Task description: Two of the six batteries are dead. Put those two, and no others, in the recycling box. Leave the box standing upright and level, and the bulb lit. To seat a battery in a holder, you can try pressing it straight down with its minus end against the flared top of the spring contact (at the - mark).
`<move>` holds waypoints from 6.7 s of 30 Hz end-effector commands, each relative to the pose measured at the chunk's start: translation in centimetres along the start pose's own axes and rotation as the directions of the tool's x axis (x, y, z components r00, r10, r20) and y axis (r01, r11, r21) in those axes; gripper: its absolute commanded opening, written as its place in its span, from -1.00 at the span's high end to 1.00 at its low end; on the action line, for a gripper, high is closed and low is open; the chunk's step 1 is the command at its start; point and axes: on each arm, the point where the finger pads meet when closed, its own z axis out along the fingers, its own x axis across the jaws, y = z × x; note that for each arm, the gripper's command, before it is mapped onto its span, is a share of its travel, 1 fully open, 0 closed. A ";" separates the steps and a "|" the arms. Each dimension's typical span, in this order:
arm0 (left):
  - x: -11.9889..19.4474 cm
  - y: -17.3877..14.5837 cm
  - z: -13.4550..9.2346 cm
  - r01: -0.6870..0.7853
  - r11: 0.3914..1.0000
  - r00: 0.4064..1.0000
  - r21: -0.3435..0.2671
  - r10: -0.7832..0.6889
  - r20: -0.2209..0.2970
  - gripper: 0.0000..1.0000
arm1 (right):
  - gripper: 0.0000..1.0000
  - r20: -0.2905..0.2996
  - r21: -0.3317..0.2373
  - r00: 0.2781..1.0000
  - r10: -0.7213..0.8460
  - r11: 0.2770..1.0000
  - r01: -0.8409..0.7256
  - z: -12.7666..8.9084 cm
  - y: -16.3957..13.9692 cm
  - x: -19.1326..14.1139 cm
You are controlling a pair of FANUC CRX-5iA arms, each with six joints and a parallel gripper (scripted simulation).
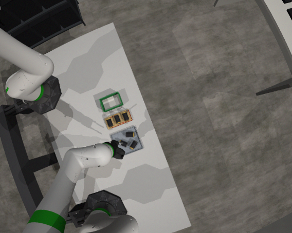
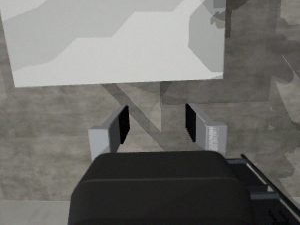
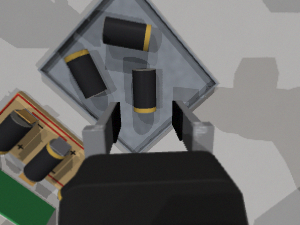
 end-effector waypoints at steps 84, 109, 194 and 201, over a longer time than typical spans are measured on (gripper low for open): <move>0.0 0.0 -0.1 0.000 1.000 1.000 -0.002 0.000 0.000 -1.00 | -0.81 0.001 -0.001 1.000 0.000 1.000 0.000 12.4 0.0 -0.1; 0.0 0.0 -0.1 0.000 1.000 1.000 -0.002 0.000 0.000 -1.00 | -0.15 0.001 -0.001 1.000 0.000 1.000 0.000 12.4 0.0 -0.1; 0.0 0.0 -0.1 0.000 1.000 1.000 -0.002 0.000 0.000 -1.00 | -0.15 0.000 -0.001 0.675 0.738 0.675 -0.738 -0.1 0.1 -0.1; 0.0 0.0 -0.1 0.000 1.000 1.000 -0.002 0.000 0.000 -1.00 | -0.15 0.000 -0.001 0.675 0.738 0.675 -0.738 -0.1 4.6 -1.9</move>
